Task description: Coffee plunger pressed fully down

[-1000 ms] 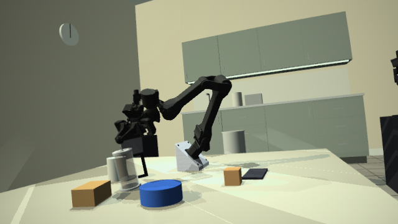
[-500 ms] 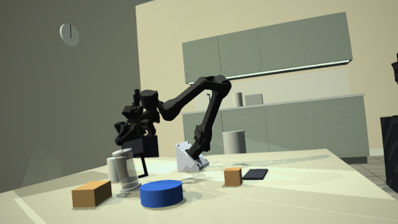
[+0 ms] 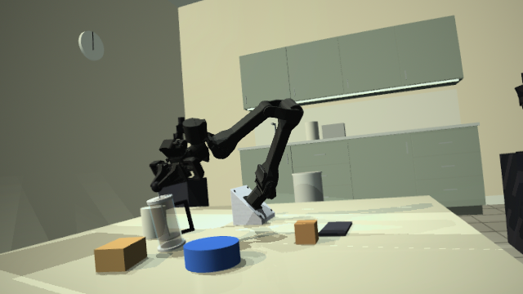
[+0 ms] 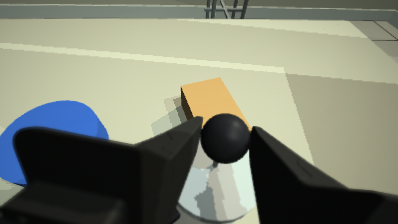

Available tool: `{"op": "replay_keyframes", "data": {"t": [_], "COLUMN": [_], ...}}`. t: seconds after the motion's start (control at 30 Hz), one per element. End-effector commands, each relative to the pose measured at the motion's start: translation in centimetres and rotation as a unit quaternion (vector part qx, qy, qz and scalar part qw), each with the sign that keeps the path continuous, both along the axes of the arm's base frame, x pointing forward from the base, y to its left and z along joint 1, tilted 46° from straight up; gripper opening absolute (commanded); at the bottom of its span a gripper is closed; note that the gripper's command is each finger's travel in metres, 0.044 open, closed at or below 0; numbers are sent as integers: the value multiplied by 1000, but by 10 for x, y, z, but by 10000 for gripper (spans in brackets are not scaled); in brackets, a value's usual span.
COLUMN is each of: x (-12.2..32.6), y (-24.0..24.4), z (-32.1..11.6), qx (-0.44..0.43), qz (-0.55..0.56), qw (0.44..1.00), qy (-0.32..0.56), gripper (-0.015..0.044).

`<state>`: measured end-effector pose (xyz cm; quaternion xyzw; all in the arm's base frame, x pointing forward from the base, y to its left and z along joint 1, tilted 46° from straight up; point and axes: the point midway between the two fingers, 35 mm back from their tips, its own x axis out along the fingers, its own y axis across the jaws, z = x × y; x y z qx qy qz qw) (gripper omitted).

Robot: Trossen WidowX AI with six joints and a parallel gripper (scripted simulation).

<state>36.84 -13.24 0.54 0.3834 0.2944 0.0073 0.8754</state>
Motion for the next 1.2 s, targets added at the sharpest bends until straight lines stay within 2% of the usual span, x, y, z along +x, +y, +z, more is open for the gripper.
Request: {"op": "replay_keyframes", "data": {"t": [0.0,1.0,1.17], "x": [0,2,2], "y": [4,0,0], "z": [-4,-1,-1], "qx": [7,2,2], "qz": [4,2,2], "qw": [1000,1000,1000], "qy": [7,2,2], "gripper": [117,117,248]}}
